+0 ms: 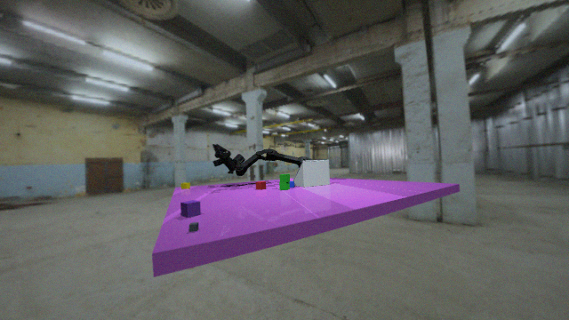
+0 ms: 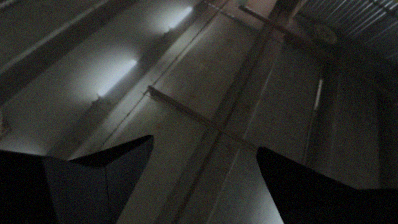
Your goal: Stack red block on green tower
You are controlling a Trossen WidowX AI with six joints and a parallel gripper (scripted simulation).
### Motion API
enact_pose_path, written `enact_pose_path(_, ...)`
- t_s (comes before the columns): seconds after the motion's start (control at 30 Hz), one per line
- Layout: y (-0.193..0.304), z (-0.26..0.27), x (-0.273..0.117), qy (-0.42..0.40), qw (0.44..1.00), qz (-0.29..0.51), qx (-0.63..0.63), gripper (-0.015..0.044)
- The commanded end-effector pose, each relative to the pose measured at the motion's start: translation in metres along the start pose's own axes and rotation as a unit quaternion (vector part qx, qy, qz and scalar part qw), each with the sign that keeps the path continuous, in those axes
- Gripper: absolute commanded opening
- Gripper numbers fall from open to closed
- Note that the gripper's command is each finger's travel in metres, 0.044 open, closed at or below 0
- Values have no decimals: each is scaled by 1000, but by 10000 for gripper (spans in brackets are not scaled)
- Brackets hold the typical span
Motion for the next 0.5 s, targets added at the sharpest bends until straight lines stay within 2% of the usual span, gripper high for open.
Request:
enact_pose_path(0.0, 0, 0, 1, 0, 1000, -3, -1, 426)
enact_pose_path(0.23, -6, -23, 26, 15, 993, -107, -39, 440)
enact_pose_path(0.47, -5, -56, 45, 96, 966, -218, -100, 440)
Point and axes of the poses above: the point midway between the two fingers, 35 mm back from their tips, its own x axis out along the fingers, its own z axis across the jaws, y = z × x, the point moved 10 cm from there along -x, back along the fingers, and after that the axes turned 15 degrees about -x, right-handed, at the moved point
